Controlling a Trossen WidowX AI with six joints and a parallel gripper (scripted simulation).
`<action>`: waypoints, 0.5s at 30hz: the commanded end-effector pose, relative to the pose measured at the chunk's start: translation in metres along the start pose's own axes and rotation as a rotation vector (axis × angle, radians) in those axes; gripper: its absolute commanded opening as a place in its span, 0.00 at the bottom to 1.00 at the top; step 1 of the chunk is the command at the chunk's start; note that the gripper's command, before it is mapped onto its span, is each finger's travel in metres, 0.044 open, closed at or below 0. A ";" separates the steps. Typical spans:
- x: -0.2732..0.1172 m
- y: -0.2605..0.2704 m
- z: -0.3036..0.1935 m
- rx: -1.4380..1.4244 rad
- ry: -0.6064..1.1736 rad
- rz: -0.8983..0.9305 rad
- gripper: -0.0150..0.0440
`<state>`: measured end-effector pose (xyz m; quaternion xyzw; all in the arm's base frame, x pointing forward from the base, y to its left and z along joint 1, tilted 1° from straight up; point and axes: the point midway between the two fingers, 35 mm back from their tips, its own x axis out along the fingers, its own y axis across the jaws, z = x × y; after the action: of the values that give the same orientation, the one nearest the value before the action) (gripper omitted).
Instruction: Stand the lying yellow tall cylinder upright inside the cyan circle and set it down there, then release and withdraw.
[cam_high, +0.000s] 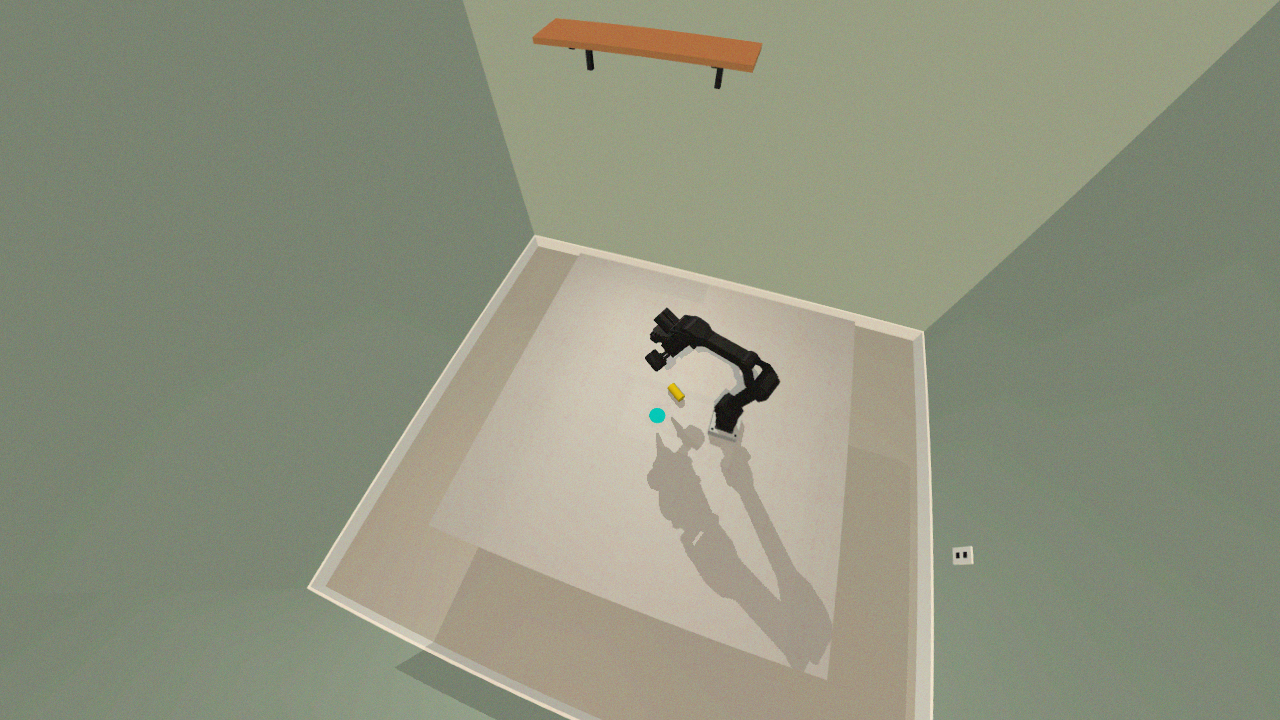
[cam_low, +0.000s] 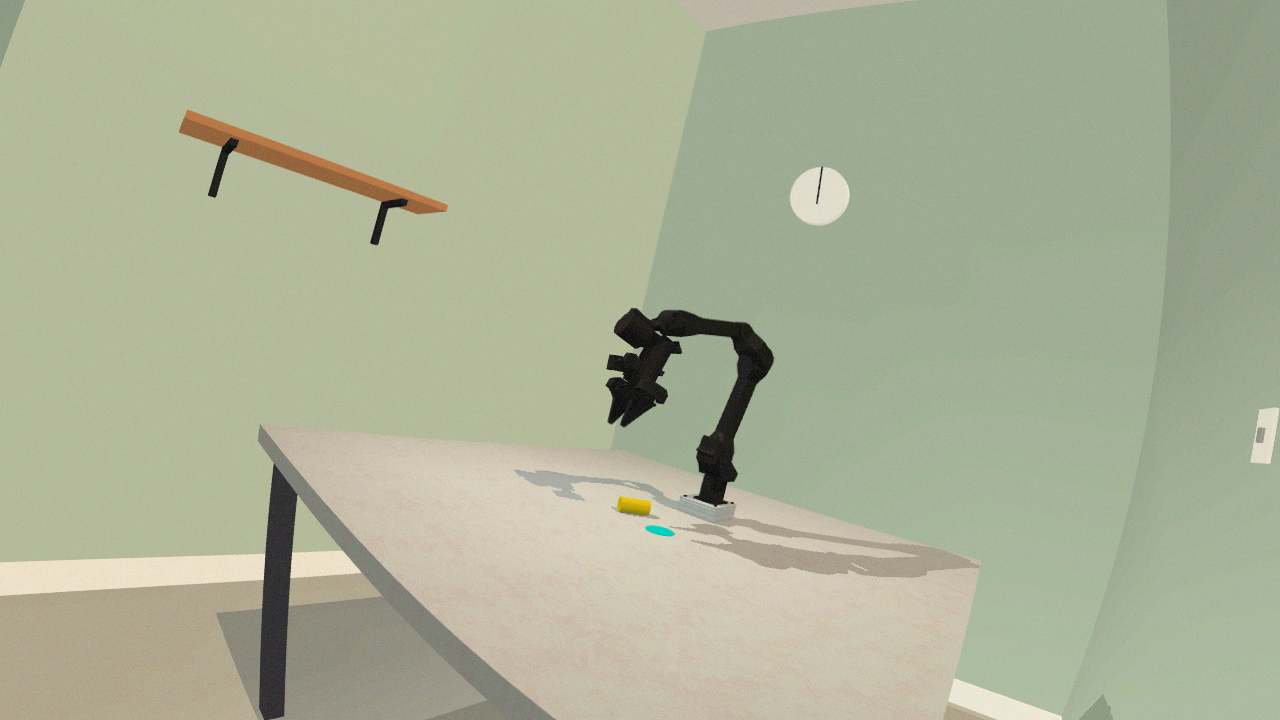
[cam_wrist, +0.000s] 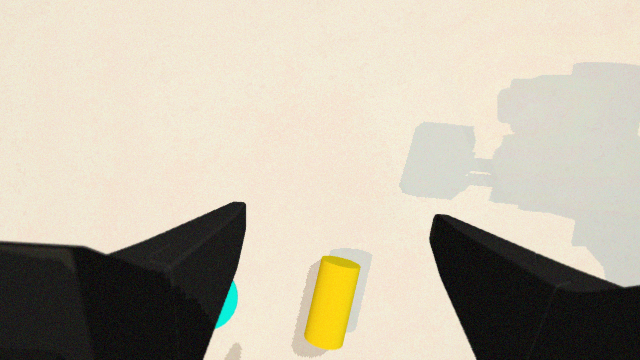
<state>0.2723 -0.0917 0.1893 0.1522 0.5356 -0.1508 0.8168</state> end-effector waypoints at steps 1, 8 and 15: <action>0.021 -0.003 -0.033 0.071 0.169 -0.050 0.78; 0.036 -0.007 -0.070 0.139 0.353 -0.126 0.78; 0.046 -0.008 -0.071 0.139 0.353 -0.126 0.78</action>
<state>0.2280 -0.0728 0.1294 0.1970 0.6627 -0.2041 0.6931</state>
